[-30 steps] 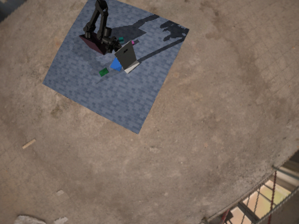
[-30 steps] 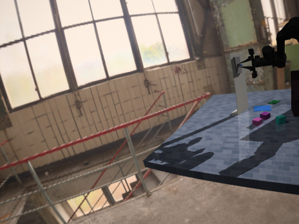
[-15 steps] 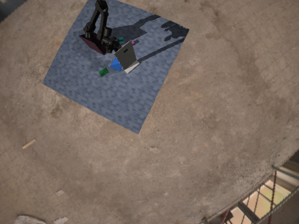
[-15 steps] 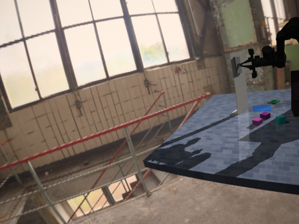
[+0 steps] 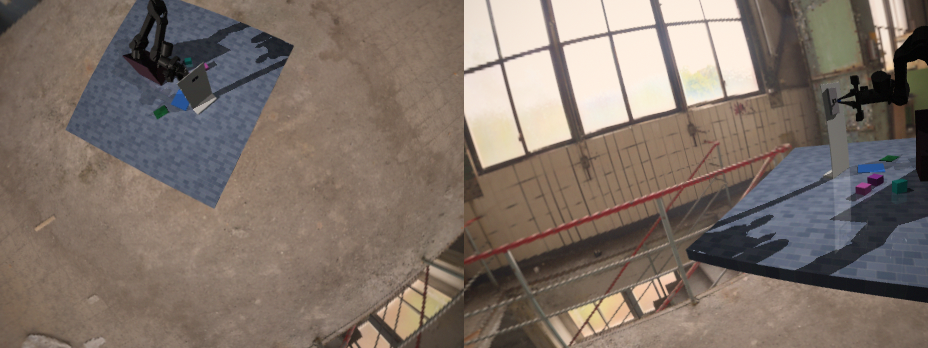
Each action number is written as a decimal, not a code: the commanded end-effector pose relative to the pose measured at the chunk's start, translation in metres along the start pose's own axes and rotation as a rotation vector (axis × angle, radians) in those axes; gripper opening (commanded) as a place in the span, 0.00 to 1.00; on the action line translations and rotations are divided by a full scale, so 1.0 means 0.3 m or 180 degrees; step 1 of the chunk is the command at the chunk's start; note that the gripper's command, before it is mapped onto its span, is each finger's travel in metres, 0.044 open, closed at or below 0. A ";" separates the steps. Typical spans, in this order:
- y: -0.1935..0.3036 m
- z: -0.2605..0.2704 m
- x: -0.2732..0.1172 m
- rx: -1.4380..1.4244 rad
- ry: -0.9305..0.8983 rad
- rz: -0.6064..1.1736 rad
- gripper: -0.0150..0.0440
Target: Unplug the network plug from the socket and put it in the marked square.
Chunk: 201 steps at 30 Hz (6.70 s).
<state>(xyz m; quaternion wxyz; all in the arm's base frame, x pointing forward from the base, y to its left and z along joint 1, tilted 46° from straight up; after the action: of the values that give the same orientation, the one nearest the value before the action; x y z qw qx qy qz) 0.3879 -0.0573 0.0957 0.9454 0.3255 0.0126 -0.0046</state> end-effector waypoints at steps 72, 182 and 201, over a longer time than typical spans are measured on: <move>0.022 0.001 -0.151 0.0013 0.0018 -0.0016 0.25; -0.078 -0.462 -0.170 0.0793 0.2332 -0.0826 0.25; -0.112 -0.702 -0.256 0.0865 0.3158 -0.1234 0.25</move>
<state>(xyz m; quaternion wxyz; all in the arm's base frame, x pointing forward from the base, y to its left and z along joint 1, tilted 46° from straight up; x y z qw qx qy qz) 0.3075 0.0440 -0.0840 0.7621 0.4011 0.5078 -0.0217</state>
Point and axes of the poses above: the point midway between the two fingers, 35 mm back from their tips, its own x axis out along the fingers, its own z axis across the jaws, y = z × x, the point moved 2 cm from there along -x, back along the fingers, and after that the axes turned 7 degrees about -x, right-handed, at the moved point
